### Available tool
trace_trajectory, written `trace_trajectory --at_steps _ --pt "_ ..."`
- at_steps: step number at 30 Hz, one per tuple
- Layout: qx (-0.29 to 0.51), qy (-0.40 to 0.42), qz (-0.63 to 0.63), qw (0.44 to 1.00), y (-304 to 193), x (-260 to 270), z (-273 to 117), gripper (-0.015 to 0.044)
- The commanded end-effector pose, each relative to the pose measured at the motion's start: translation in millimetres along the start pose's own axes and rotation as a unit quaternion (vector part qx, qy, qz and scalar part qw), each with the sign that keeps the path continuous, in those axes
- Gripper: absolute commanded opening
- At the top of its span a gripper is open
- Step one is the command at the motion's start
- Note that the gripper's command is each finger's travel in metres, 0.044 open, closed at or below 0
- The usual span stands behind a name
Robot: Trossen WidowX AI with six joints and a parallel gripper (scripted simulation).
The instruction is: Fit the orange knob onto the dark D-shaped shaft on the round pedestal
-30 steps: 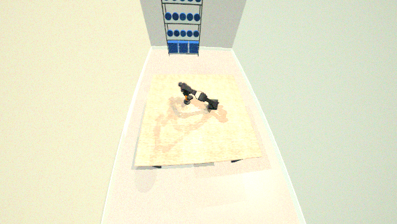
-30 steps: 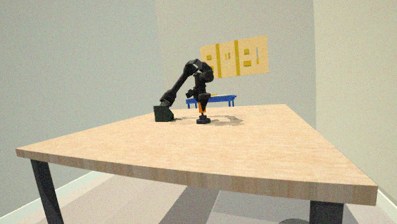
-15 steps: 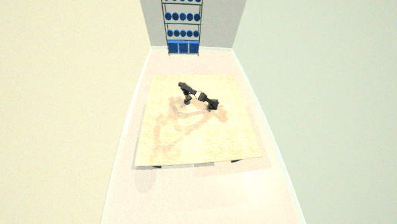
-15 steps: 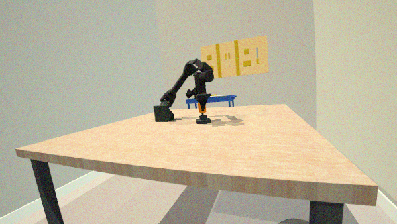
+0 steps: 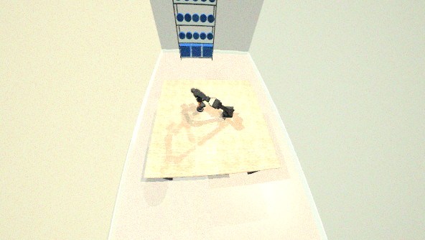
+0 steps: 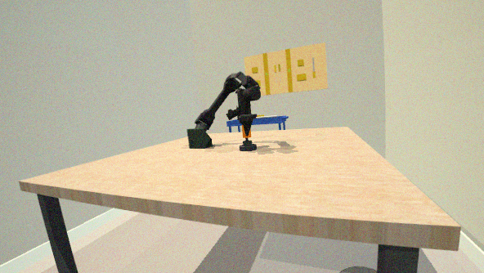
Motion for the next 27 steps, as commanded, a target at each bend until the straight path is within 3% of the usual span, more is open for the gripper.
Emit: trace_trajectory --at_steps 1,8,15,27 --pt "0.002 0.000 0.002 1.000 -0.7 0.2 0.5 0.0000" --pt "0.001 0.000 0.006 1.000 -1.1 0.2 -4.7 0.0000" --pt "0.002 0.000 0.107 0.994 -0.9 1.1 -3.3 0.0000" --pt "0.002 0.000 0.107 0.994 -0.1 0.0 0.0 0.0000"
Point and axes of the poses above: the point midway between the two fingers, 35 mm back from their tips, its own z axis out along the fingers, its own x axis across the jaws, y = z × x, the point moved 1 cm from there along -z, back along the fingers, and after that the axes turned 7 degrees about z, right-handed, at the moved point
